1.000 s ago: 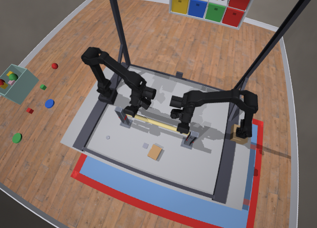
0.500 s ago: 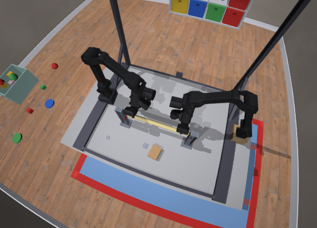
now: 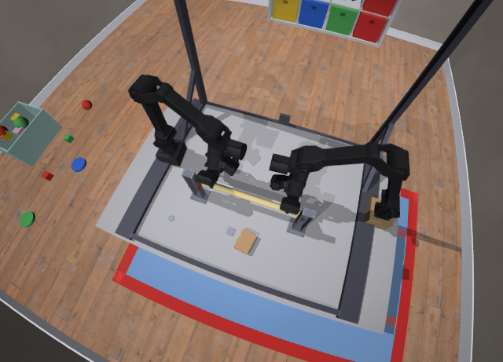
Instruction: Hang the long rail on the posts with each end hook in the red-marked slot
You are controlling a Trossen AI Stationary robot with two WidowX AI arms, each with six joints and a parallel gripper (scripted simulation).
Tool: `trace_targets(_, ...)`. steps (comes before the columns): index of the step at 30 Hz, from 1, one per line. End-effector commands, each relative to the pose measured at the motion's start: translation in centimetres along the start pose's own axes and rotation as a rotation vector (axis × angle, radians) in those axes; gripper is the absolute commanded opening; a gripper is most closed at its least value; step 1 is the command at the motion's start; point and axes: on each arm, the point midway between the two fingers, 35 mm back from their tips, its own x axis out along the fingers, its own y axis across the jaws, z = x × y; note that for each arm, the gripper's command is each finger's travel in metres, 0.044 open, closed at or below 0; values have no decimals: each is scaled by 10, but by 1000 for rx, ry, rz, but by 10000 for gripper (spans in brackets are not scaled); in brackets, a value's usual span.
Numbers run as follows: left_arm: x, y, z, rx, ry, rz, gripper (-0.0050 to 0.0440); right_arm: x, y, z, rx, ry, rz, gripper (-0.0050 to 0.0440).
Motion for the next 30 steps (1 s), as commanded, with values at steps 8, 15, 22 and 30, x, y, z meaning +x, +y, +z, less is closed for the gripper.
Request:
trace_targets(8, -7, 6, 2, -14, -25, 7, -50, 0, -2, 0, 5, -7, -6, -50)
trace_targets(15, -4, 5, 2, -14, -25, 7, -50, 3, 0, 0, 5, -7, -6, -50)
trace_targets(22, -4, 5, 2, -14, -25, 7, 120, 3, 0, 0, 5, -7, -6, 120)
trace_targets(30, -4, 5, 2, -14, -25, 7, 264, 2, 0, 1, 5, -7, -6, 264)
